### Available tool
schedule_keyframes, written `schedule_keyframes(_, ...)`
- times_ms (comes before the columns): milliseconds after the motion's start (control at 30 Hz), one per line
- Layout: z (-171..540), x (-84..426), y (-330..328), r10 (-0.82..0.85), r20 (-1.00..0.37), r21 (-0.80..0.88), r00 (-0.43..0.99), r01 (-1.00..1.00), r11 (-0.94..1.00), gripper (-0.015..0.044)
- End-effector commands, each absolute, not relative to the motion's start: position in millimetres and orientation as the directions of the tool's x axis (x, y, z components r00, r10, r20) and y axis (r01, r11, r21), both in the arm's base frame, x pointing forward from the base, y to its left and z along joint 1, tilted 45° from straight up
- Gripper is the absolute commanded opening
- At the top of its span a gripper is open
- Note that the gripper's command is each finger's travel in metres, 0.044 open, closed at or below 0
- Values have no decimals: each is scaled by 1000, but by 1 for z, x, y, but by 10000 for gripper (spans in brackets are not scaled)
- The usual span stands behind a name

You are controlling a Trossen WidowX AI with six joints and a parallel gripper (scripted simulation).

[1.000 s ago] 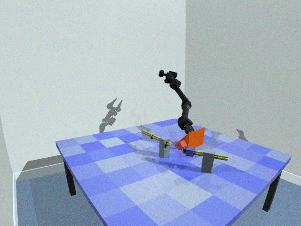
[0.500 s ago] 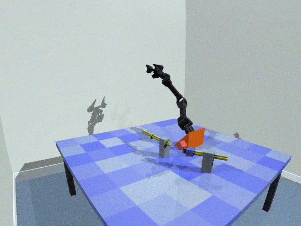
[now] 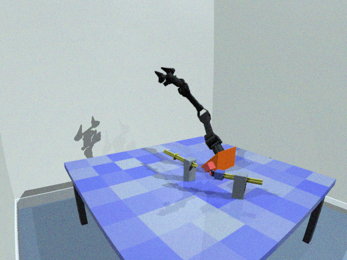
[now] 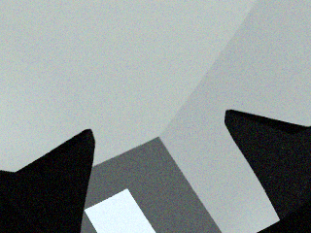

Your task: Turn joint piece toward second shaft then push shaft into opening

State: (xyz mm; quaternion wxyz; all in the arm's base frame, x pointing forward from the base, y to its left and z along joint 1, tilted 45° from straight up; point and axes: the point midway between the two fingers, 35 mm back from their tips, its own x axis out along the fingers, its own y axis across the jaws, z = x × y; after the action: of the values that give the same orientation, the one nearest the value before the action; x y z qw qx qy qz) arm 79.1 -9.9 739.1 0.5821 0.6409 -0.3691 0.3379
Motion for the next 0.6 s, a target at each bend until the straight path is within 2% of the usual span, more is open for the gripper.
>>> schedule_keyframes(0, 728, 114, 10, -37, 821, 570, 570, -821, -22, 440)
schedule_keyframes(267, 708, 165, 56, 77, 761, 648, 644, -762, -26, 440)
schedule_keyframes(567, 676, 212, 100, 190, 653, 731, 733, -676, 94, 440)
